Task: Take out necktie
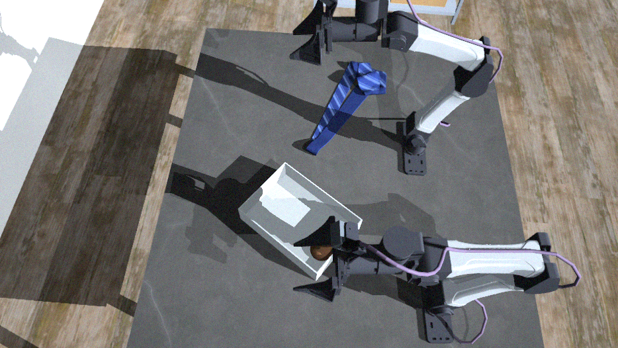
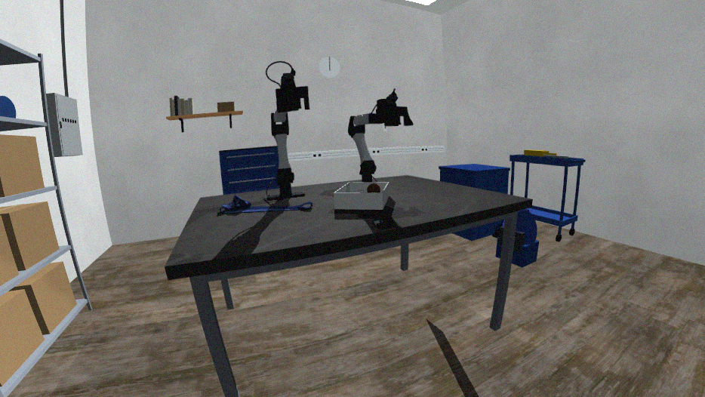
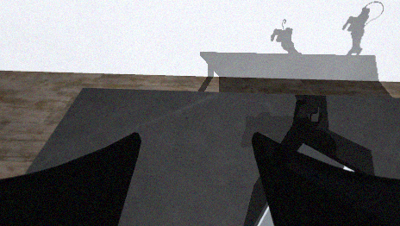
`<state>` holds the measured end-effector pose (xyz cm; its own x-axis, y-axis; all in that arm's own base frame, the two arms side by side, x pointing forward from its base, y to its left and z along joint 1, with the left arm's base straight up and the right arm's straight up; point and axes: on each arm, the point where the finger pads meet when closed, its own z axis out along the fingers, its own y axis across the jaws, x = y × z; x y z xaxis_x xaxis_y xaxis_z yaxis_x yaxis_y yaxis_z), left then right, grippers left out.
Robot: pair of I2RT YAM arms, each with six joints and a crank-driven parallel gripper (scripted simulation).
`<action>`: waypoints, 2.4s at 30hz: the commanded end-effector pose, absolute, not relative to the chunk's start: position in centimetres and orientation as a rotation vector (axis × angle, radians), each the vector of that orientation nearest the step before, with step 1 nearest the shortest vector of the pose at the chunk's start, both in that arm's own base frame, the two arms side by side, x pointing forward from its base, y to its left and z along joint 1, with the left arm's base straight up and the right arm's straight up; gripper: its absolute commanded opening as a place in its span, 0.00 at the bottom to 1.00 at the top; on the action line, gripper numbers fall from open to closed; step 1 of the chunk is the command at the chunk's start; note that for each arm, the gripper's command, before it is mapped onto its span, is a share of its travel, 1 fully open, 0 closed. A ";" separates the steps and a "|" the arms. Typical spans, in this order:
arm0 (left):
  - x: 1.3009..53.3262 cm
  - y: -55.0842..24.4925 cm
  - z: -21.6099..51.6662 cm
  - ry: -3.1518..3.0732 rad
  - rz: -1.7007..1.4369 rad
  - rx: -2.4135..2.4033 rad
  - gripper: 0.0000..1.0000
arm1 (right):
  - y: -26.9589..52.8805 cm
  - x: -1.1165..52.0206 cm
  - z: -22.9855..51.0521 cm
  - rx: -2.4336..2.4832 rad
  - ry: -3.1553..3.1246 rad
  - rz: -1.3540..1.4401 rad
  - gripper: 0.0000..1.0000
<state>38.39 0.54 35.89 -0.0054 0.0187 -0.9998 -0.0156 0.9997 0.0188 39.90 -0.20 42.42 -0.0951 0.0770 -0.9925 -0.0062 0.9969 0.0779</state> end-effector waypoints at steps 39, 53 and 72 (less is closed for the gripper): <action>38.0 0.5 36.3 1.557 0.027 0.002 1.00 | 0.3 39.6 38.4 0.057 1.656 0.074 1.00; 38.0 0.5 36.3 1.557 0.027 0.002 1.00 | 0.4 39.5 36.4 0.058 1.658 0.074 1.00; 38.0 0.5 36.3 1.557 0.027 0.002 1.00 | 0.6 39.4 34.1 0.059 1.659 0.074 1.00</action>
<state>38.39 0.54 35.88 -0.0047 0.0187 -0.9998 -0.0156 0.9997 0.0188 39.80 0.30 33.53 -0.1218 0.0800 -0.9893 -0.0034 0.9967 0.0810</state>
